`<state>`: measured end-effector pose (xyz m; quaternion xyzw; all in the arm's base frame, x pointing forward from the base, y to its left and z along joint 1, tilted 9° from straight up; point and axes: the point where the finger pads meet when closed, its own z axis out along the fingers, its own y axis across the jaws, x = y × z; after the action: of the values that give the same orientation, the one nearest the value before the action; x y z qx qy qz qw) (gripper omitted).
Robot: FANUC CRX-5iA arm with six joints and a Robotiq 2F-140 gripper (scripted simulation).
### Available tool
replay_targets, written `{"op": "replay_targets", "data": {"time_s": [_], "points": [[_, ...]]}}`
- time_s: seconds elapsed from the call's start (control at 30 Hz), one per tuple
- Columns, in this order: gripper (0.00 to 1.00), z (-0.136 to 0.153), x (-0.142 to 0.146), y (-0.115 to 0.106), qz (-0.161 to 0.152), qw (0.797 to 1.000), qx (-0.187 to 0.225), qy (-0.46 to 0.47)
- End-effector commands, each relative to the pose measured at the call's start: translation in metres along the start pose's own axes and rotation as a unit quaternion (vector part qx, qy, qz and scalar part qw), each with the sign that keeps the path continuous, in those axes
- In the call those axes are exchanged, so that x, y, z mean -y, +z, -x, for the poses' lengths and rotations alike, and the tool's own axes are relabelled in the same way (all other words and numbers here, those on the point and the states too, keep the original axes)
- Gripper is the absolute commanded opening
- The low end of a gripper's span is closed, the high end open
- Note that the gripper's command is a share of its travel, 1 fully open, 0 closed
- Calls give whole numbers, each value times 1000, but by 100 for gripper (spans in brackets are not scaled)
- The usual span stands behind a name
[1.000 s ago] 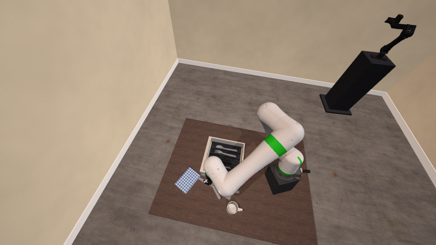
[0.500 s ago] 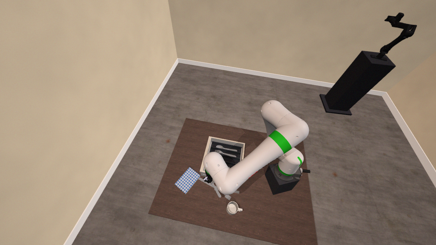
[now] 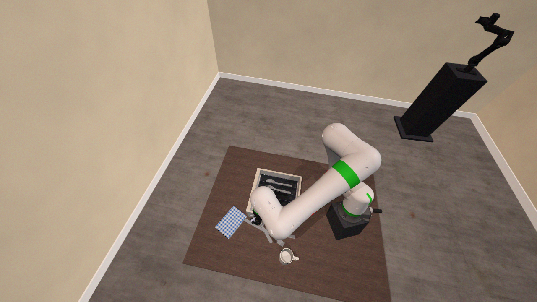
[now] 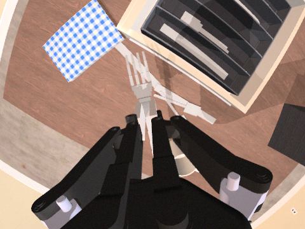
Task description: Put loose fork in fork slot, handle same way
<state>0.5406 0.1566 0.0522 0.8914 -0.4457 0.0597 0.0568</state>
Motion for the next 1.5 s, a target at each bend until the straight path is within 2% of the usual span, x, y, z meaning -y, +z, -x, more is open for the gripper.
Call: {"op": "replay_targets", "data": {"time_s": [0.0,0.43,0.47,0.53,0.57,0.63,0.67,1.1,1.13,1.2,1.23,1.37,1.47], "points": [[1,0,0,0,0,1000,0,0],[1,-5,-3,0,0,1000,0,0],[1,-16,-10,0,0,1000,1,0],[1,-56,-40,-1,-1,1000,2,0],[1,-65,-49,-1,-1,1000,2,0],[1,-65,-49,-1,-1,1000,2,0],[1,-88,-71,-1,-1,1000,3,0],[1,-175,-198,1,0,1000,0,0],[1,-183,-207,1,0,1000,0,0],[1,-183,-207,1,0,1000,0,0],[1,-204,-234,0,0,1000,0,0],[1,-204,-234,0,0,1000,0,-8],[1,-204,-234,0,0,996,0,-84]]}}
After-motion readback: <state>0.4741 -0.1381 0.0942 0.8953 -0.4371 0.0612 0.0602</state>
